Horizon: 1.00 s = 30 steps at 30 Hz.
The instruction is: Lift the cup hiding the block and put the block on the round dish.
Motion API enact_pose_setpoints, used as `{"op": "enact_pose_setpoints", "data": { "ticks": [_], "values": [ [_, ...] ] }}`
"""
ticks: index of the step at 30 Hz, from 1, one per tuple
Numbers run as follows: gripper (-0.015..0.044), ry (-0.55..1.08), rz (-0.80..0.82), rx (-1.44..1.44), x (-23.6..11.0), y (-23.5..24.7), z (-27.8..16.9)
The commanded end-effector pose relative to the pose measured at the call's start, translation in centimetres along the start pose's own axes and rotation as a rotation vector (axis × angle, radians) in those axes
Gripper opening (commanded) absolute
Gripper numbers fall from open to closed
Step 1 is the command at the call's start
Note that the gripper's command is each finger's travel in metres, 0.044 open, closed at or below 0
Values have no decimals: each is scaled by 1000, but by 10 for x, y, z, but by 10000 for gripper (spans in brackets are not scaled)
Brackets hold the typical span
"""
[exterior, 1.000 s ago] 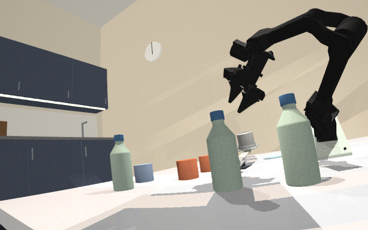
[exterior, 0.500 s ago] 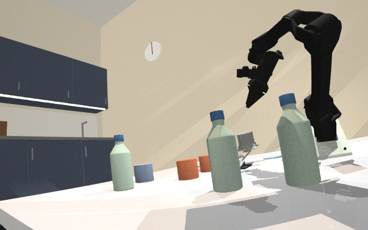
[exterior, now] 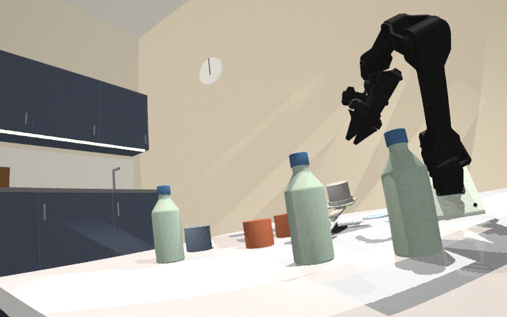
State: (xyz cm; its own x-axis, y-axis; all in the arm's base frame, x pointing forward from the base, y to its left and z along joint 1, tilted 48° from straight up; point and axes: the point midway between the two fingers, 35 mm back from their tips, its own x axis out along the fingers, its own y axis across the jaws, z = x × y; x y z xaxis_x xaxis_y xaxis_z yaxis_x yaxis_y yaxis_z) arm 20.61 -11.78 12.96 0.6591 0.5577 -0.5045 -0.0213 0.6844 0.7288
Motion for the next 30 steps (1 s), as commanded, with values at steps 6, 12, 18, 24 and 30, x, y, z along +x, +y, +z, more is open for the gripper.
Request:
{"op": "enact_pose_setpoints", "data": {
  "ticks": [6,12,18,24,30],
  "values": [
    [440,76,39,-147,13,9,9],
    [440,163,81,-316,29,21,17],
    [440,242,127,-477,46,34,22],
    [440,309,184,-620,64,48,26],
    [440,370,245,-765,82,63,27]
  ]
}}
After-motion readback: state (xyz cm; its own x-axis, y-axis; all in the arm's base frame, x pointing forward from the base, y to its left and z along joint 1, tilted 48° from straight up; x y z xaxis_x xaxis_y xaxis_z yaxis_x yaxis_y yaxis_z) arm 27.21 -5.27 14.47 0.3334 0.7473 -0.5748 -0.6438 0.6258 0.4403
